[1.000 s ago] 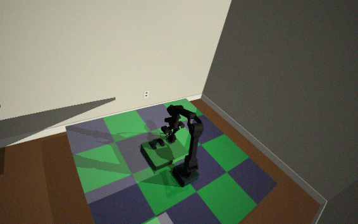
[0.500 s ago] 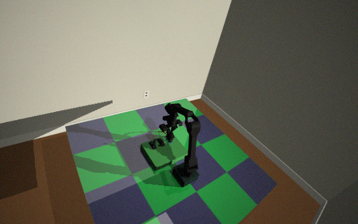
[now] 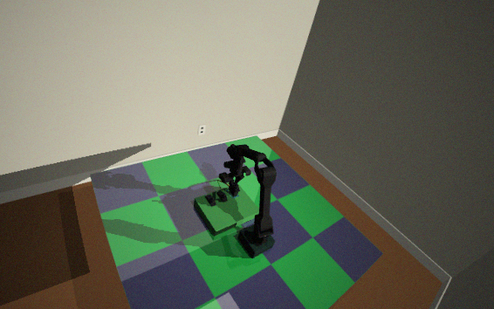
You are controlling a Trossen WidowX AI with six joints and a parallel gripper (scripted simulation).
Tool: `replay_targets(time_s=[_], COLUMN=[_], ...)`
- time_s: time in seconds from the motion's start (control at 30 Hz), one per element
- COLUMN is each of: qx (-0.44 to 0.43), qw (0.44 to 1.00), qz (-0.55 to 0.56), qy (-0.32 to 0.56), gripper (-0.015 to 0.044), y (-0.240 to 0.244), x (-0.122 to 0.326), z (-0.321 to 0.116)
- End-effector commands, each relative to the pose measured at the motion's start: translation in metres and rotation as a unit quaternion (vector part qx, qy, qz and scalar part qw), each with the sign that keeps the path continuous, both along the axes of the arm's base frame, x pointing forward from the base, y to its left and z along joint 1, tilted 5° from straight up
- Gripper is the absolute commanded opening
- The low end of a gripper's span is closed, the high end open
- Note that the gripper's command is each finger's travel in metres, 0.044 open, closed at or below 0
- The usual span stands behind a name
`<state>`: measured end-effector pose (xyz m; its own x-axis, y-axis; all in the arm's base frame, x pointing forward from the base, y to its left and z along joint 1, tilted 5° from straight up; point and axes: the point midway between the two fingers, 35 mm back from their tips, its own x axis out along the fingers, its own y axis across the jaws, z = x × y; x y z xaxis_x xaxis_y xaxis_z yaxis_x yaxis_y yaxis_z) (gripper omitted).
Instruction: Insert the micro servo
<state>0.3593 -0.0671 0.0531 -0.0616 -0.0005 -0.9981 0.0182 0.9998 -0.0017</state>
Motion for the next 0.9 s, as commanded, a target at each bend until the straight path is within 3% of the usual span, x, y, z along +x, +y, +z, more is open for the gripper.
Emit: replay_targets(time_s=[0.0, 0.87], qx=[0.0, 0.0], qw=[1.0, 1.0], qz=[-0.002, -0.002], qy=[-0.003, -0.003], gripper=[0.0, 0.0], y=[0.0, 0.0], x=[0.001, 0.0], z=[0.0, -0.018])
